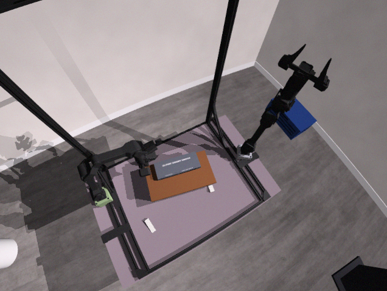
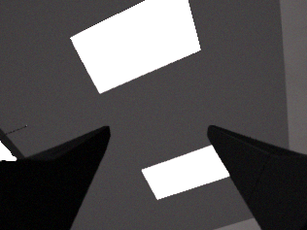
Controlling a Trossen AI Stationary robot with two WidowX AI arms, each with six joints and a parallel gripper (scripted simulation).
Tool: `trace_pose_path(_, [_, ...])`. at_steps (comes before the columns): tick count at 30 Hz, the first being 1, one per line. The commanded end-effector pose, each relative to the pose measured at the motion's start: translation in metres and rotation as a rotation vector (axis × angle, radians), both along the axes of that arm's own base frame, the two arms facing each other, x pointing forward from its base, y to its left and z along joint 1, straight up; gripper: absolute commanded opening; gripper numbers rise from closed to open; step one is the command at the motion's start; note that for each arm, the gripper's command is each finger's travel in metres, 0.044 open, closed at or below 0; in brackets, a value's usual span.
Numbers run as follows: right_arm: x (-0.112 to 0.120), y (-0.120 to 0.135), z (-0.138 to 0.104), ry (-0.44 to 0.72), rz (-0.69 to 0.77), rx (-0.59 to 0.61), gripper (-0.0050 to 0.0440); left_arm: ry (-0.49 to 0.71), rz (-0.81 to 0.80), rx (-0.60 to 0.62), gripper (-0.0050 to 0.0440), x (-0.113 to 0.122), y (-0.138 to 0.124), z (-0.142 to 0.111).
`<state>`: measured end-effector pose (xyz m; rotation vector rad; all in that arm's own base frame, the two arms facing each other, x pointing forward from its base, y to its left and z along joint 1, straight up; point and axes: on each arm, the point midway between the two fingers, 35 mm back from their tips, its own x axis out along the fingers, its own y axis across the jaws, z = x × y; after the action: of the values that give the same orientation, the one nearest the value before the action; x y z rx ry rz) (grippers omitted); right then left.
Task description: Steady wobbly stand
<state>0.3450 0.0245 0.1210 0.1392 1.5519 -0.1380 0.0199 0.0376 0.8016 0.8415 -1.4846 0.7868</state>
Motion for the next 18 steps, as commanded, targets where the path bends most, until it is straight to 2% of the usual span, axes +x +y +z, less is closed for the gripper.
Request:
trace_pose_path(1, [0.000,0.000,0.000,0.000,0.000,0.000,0.0000,-0.028,0.026,0.058,0.0440,-0.010,-0.021,0.002])
trace_pose_path(5, [0.000,0.000,0.000,0.000,0.000,0.000,0.0000,-0.028,0.026,0.058,0.0440,-0.010,-0.021,0.002])
trace_pose_path(6, [0.000,0.000,0.000,0.000,0.000,0.000,0.0000,-0.021,-0.037,0.037,0.0440,-0.007,-0.015,0.001])
trace_pose_path(16, [0.000,0.000,0.000,0.000,0.000,0.000,0.0000,-0.043,-0.519,0.049,0.0440,-0.003,-0.028,0.002])
trace_pose_path(18, [0.000,0.000,0.000,0.000,0.000,0.000,0.0000,-0.043,-0.519,0.049,0.0440,-0.003,-0.028,0.002])
